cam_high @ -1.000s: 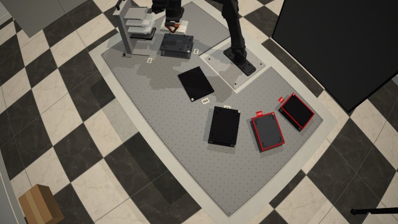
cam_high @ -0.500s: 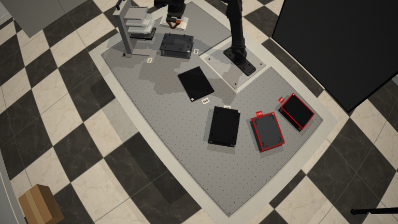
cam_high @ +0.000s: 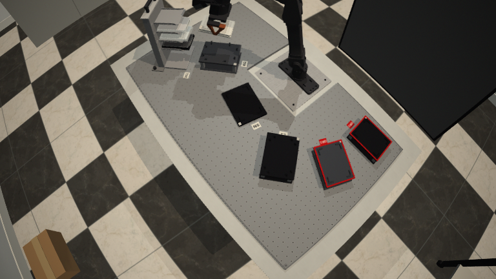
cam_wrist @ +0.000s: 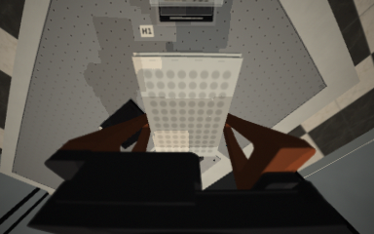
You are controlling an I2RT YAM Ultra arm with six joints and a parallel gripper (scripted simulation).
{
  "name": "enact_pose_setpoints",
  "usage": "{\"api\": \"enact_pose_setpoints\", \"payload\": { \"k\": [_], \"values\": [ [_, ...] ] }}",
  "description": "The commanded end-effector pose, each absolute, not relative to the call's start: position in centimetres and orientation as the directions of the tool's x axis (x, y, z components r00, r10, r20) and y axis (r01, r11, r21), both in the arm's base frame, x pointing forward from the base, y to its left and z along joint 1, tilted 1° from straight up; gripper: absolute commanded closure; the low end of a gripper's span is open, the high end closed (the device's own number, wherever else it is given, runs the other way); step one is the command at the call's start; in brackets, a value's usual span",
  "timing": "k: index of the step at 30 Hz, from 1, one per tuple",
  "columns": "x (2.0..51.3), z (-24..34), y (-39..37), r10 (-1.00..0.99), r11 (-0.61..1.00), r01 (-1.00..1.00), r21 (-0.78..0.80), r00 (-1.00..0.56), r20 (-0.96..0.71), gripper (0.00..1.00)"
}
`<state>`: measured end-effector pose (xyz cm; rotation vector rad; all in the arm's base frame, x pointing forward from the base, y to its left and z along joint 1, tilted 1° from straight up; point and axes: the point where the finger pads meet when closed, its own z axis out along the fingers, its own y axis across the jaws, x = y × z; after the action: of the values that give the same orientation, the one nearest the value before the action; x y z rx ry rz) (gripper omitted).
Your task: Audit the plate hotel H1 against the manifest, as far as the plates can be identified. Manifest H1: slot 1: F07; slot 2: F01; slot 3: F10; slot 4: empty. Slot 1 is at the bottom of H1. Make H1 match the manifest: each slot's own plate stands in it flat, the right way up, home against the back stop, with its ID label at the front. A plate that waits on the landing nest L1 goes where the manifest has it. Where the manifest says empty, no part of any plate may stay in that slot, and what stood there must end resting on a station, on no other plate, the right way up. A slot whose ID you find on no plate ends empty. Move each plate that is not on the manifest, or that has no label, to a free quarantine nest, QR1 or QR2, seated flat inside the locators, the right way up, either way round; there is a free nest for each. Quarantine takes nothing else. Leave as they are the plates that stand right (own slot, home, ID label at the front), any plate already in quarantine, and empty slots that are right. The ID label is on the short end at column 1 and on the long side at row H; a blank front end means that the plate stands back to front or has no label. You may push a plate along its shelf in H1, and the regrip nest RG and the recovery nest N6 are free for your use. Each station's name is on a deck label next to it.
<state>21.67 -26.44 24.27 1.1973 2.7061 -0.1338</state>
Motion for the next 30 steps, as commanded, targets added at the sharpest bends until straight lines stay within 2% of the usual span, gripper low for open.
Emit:
{"api": "enact_pose_setpoints", "payload": {
  "k": [1, 14, 30],
  "values": [
    [21.7, 26.2, -26.4, 0.740, 0.672, 0.740, 0.000, -0.672, -0.019, 0.14],
    [22.1, 26.2, -25.9, 0.717, 0.697, 0.717, 0.000, -0.697, -0.019, 0.14],
    [25.5, 26.2, -22.2, 0.523, 0.852, 0.523, -0.005, -0.852, -0.018, 0.14]
  ]
}}
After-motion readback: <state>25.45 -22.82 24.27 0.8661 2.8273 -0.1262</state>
